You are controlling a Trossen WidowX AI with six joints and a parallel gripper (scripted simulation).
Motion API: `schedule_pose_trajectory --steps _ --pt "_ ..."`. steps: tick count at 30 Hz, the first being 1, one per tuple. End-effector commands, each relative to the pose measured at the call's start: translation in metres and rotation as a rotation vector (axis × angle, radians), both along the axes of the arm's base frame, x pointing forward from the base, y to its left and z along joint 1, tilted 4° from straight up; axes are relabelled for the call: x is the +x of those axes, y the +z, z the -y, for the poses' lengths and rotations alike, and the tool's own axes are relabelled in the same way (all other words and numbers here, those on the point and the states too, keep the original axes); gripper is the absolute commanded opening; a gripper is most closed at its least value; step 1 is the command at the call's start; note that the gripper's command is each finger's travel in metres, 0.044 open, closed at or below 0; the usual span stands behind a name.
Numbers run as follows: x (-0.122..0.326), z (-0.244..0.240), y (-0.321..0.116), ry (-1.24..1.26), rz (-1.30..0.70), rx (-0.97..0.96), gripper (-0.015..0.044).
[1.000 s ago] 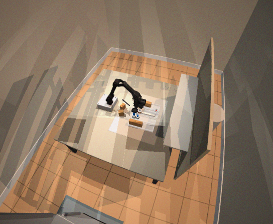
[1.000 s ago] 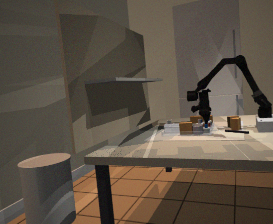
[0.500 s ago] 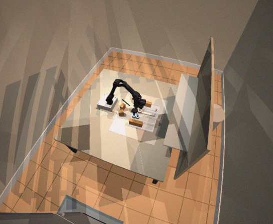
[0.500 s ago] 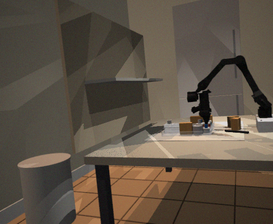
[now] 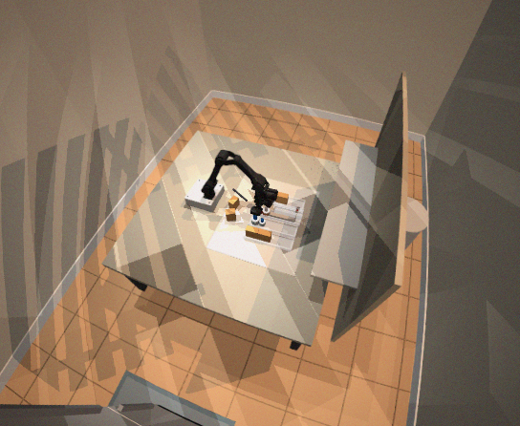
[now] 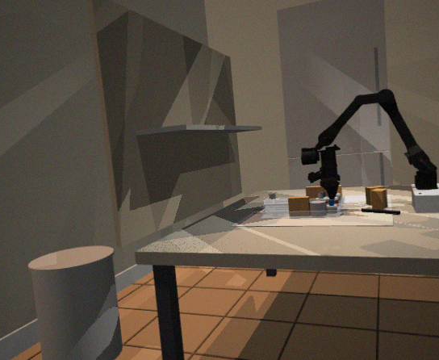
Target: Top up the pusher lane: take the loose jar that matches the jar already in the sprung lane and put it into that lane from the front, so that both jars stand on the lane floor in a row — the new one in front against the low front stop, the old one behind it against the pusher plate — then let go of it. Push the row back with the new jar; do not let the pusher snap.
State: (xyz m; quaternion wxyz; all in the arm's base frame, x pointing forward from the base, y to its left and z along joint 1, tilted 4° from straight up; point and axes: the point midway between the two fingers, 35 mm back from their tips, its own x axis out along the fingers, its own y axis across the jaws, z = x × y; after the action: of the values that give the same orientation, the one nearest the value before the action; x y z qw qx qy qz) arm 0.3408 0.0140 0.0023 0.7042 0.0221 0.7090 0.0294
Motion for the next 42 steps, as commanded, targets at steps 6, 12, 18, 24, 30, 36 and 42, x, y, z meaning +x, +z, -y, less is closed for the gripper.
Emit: schedule_pose_trajectory --steps 6,12,18,24,30,36,42 --pt "0.0044 -0.0001 0.0002 -0.003 0.026 -0.001 0.0000" --pt "0.0034 -0.0001 0.0002 -0.003 0.025 -0.001 0.0000" --pt "0.0024 -0.0001 0.0001 -0.003 0.025 -0.001 0.0000" --pt "0.0014 -0.0001 0.0001 -0.003 0.025 -0.001 0.0000" --pt "0.0004 -0.0001 0.0000 -0.003 0.025 -0.001 0.0000" --pt "-0.0006 -0.0001 0.0000 -0.003 0.025 -0.001 0.0000" --pt "-0.0016 0.0000 0.0000 -0.003 0.025 -0.001 0.0000"
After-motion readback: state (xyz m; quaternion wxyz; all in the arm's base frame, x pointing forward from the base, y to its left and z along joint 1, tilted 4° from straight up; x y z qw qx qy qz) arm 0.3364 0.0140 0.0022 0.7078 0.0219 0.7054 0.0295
